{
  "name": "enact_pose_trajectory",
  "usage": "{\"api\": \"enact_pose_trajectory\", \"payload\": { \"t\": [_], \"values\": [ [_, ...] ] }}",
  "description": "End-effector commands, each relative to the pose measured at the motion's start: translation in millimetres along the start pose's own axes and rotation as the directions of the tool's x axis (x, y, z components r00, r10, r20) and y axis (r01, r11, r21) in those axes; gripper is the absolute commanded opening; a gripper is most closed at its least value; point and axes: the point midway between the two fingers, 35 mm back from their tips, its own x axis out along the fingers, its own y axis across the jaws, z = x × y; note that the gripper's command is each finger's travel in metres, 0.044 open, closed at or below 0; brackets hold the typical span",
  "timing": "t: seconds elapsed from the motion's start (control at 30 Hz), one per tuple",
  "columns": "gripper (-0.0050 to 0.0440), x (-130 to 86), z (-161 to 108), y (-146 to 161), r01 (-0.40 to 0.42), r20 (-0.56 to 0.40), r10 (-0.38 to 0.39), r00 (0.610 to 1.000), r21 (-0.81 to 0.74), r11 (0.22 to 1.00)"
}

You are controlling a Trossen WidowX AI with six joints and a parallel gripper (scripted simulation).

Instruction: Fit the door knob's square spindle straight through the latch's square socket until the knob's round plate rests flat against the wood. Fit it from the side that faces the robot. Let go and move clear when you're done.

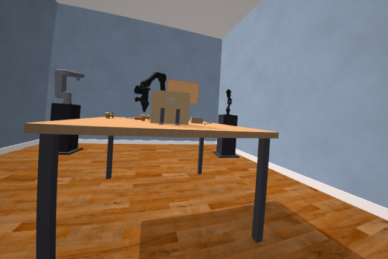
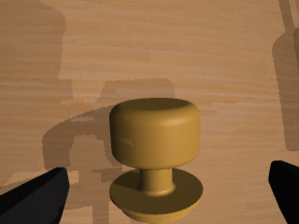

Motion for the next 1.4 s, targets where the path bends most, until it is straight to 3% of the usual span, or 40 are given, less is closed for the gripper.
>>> {"api": "enact_pose_trajectory", "payload": {
  "t": [0.0, 1.37],
  "values": [
    [0.0440, 11, -1, -1, 0.012, -0.004, -0.012, 1.000, -0.001, 1.000],
    [0.0440, 62, -4, 6, 0.012, -0.004, -0.012, 1.000, -0.001, 1.000]
  ]
}}
